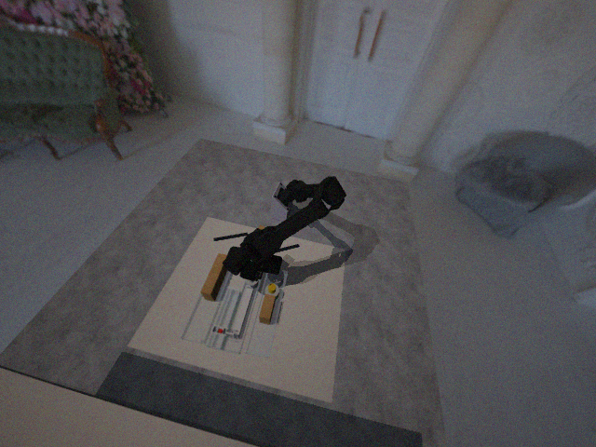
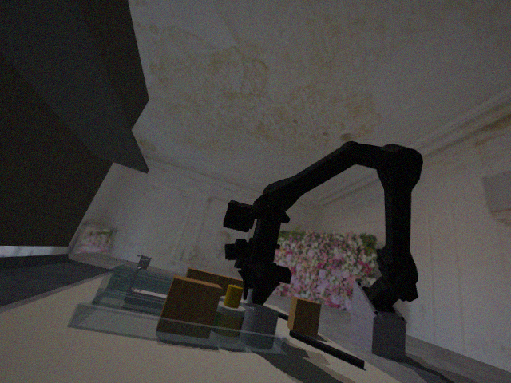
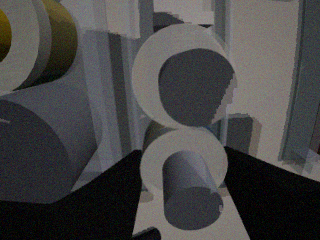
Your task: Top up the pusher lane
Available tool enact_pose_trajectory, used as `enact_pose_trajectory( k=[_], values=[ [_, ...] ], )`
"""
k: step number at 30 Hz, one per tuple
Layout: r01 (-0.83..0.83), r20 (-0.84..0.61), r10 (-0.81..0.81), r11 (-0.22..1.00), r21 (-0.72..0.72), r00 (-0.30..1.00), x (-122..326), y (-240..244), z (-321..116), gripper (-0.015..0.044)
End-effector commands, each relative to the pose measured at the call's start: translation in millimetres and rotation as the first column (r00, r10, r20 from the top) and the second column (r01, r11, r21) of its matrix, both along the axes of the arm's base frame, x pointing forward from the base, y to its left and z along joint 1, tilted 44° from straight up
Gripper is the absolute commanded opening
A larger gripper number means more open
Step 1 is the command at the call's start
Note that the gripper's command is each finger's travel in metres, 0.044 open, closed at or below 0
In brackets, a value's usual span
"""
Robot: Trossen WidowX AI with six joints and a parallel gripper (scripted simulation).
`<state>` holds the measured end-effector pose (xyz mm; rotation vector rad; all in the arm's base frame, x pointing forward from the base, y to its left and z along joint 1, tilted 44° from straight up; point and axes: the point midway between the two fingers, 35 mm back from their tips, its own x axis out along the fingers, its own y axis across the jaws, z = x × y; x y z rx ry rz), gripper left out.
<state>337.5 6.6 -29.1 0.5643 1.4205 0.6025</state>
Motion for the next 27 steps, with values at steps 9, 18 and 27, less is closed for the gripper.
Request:
enact_pose_trajectory(
  k=[9, 18, 27],
  values=[
    [-0.003, 0.013, 0.003, 1.000, 0.005, 1.000, -1.6, -0.2, -0.2, 0.0000],
    [-0.003, 0.013, 0.003, 1.000, 0.005, 1.000, -1.1, 0.0, -0.4, 0.0105],
    [-0.003, 0.013, 0.003, 1.000, 0.005, 1.000, -1.1, 0.0, -0.4, 0.0308]
  ],
)
